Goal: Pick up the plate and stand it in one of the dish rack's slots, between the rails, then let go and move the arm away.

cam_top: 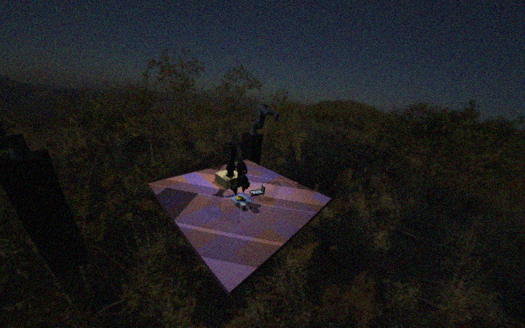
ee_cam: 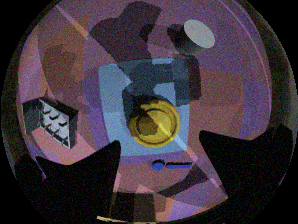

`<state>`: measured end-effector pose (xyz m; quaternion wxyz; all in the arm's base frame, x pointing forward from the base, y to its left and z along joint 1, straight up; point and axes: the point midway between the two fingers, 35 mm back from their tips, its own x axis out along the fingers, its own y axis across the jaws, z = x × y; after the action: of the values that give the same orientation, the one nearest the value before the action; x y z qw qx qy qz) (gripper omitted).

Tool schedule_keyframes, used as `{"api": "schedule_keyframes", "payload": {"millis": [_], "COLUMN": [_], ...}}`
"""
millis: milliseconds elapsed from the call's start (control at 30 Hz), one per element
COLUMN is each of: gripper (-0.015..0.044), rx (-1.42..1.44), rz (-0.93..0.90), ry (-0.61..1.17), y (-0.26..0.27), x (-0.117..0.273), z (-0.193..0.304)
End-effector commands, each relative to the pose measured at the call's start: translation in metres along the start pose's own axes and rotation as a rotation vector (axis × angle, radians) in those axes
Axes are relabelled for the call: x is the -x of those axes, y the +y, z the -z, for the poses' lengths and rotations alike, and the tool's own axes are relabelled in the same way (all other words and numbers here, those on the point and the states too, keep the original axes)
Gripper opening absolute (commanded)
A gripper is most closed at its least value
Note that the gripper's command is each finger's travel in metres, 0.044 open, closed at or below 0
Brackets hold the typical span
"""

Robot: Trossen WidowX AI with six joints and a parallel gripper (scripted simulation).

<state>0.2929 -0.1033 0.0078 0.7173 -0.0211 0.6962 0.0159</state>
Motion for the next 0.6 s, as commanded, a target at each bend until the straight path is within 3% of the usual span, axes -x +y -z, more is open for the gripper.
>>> {"api": "schedule_keyframes", "payload": {"millis": [0,567], "gripper": [0.0400,0.0400], "rx": [0.004,0.007], "rz": [0.001,0.001], "ry": [0.005,0.005], "y": [0.000,0.001], "x": [-0.007,-0.034], "z": [0.001,0.000]}}
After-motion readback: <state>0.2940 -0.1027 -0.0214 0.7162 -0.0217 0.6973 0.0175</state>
